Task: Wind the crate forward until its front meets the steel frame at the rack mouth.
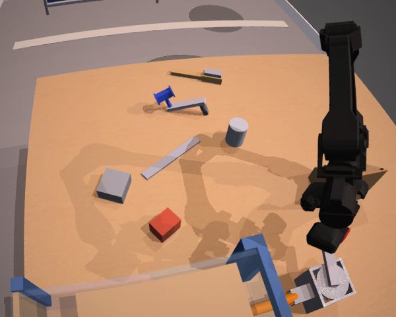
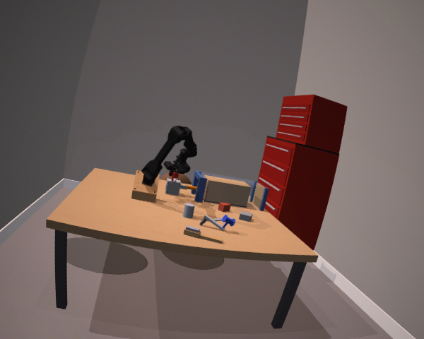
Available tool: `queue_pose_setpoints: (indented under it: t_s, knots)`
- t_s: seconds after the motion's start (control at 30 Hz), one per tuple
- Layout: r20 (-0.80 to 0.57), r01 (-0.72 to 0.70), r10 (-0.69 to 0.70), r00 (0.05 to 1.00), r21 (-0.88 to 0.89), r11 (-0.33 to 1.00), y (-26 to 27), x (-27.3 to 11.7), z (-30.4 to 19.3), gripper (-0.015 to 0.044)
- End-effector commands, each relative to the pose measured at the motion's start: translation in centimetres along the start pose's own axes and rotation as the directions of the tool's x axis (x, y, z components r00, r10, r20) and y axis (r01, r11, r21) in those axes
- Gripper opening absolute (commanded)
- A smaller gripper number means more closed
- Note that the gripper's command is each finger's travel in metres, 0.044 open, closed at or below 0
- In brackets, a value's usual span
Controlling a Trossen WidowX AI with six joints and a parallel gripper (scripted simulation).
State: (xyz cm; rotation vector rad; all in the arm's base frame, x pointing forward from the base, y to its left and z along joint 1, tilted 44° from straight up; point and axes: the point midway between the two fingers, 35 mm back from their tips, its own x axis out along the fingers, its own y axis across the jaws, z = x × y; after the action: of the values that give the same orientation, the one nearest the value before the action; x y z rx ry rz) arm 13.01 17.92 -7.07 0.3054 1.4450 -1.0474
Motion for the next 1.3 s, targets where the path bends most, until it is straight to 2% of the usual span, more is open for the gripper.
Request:
queue_pose_setpoints:
  t_s: [0.0,1.27]
  knots:
    - [0.030,-0.027,0.027,0.999,0.015,1.000,1.2,-0.4,1.2,0.0000]
    - [0.031,-0.030,0.030,0.999,0.017,0.999,5.1,-1.3,2.8,0.0000]
